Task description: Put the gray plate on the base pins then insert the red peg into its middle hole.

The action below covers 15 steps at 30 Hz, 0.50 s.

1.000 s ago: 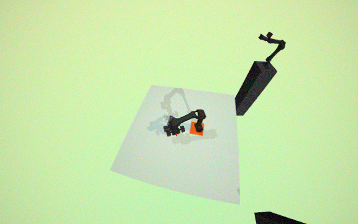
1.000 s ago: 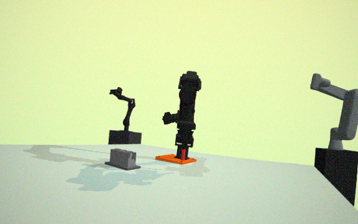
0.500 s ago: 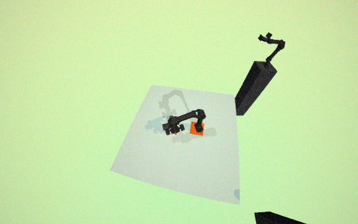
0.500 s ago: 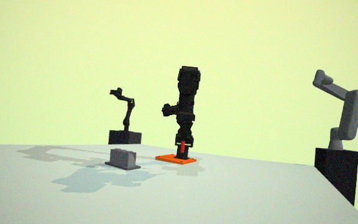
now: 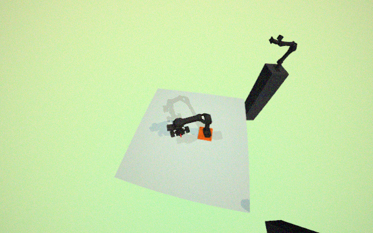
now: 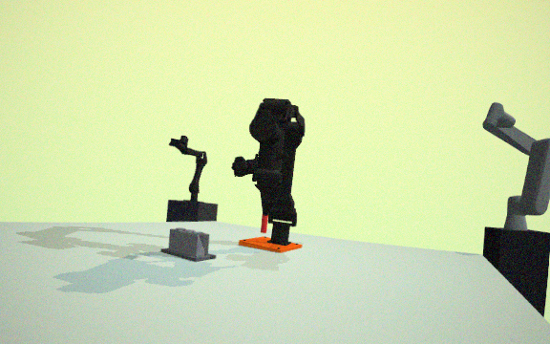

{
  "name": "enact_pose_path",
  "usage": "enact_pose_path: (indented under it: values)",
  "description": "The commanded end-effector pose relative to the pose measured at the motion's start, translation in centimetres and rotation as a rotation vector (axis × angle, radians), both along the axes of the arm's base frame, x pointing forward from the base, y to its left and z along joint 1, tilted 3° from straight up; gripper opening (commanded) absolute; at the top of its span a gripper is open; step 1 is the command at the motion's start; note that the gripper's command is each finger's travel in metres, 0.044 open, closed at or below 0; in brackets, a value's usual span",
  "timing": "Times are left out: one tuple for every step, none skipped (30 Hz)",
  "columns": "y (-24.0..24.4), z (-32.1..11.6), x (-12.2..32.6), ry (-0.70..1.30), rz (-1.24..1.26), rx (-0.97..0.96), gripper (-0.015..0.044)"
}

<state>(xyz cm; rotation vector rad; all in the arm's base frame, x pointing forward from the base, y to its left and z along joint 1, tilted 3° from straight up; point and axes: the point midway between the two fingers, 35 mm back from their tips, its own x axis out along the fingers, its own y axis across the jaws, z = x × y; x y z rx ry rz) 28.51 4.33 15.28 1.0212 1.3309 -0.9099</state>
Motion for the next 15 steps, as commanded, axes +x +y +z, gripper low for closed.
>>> enact_pose_path:
  values:
    - [-1.0, 0.1, 0.6, -0.001, 0.001, 0.001, 0.0]
    - [-1.2, 0.0, 0.8, -0.002, 0.0, 0.0, 0.0]
    - [-1.5, 0.0, 0.9, -0.002, -0.002, -0.001, 0.0]
    - [-1.8, 0.0, 1.1, -0.003, -0.003, -0.002, 0.0]
    - [-2.0, 0.0, 1.2, -0.004, -0.005, -0.003, 0.0]
    - [-2.3, 0.0, 1.4, -0.004, -0.006, -0.004, 0.0]
    - [-2.6, 0.0, 1.5, -0.005, -0.008, -0.005, 0.0]
    - [-2.9, 0.0, 1.6, -0.005, -0.009, -0.006, 0.0]
    - [-3.2, -0.1, 1.8, -0.006, -0.011, -0.007, 0.0]
    - [-3.4, -0.1, 1.9, -0.006, -0.01, -0.007, 0.0]
    - [-3.7, 0.0, 2.0, -0.006, -0.01, -0.008, 0.0]
    - [-4.0, 0.0, 2.2, -0.006, -0.01, -0.008, 0.0]
    - [-4.2, 0.0, 2.3, -0.006, -0.009, -0.008, 0.0]
    - [-4.5, 0.0, 2.4, -0.006, -0.009, -0.008, 0.0]
    - [-4.8, 0.0, 2.5, -0.006, -0.008, -0.008, 0.0]
